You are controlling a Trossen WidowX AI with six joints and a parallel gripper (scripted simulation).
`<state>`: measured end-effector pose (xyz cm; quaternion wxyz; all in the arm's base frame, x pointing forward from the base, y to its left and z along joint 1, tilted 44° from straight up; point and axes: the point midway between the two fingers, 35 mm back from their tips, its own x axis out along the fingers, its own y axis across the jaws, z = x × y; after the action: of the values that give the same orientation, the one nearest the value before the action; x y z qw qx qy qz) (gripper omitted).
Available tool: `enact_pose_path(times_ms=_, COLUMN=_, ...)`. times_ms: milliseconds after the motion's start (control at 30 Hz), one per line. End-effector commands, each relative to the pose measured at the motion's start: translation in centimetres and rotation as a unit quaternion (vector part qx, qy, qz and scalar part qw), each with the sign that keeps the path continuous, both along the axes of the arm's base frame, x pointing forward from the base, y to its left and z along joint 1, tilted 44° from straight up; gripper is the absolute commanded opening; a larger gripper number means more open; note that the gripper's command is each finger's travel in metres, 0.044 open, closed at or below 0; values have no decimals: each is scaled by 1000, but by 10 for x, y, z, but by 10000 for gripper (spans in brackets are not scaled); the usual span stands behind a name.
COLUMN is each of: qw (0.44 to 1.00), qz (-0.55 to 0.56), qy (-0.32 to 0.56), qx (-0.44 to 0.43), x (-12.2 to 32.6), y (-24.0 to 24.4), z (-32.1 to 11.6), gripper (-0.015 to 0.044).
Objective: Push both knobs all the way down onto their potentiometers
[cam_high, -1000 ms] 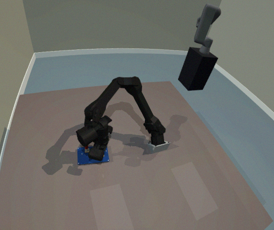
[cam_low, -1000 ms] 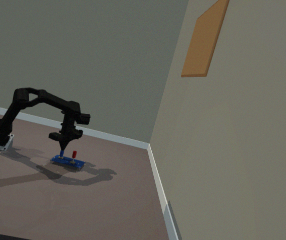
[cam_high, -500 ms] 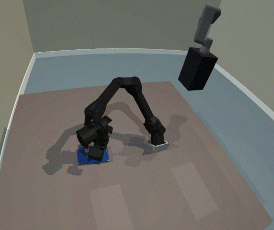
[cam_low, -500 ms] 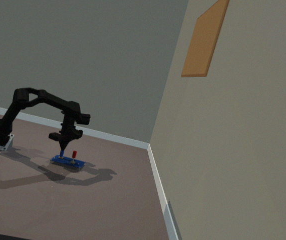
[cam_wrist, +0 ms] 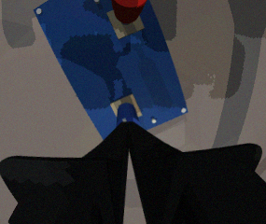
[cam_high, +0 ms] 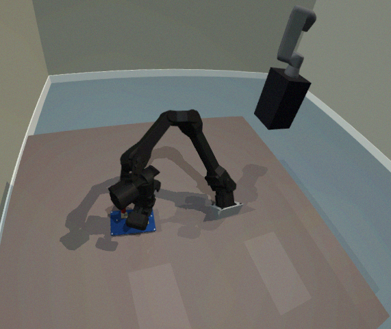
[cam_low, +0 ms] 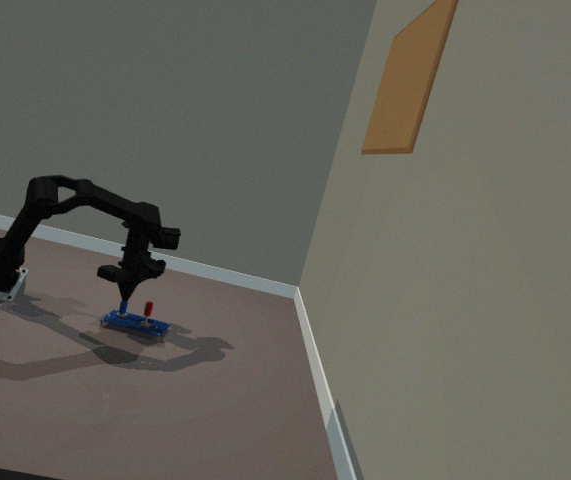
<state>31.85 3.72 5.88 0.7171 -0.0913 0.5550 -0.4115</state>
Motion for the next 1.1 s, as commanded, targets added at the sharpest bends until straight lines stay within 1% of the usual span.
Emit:
enact_pose_path(times_ms=0, qw=1000, qz=-3, qy=0, qx=0, x=0, y=2, z=3, gripper=0)
enact_pose_path(times_ms=300, qw=1000, qz=-3, qy=0, qx=0, x=-1, y=11, z=12, gripper=0)
enact_pose_path(times_ms=567, qw=1000, qz=-1, qy=5, qx=-3, x=-2, y=7, z=9, gripper=210)
enact_pose_path(times_ms=667, qw=1000, qz=8, qy=-5, qx=-3, x=12, y=10, z=21, gripper=131)
enact_pose_path(times_ms=833, qw=998, qz=38, qy=-39, qx=-8, x=53, y=20, z=66, gripper=0)
enact_pose_path(times_ms=900, qw=998, qz=45, qy=-48, qx=-10, x=62, y=22, z=79, gripper=0)
enact_pose_path(times_ms=1067, qw=998, qz=46, qy=-49, qx=-10, x=63, y=22, z=80, gripper=0)
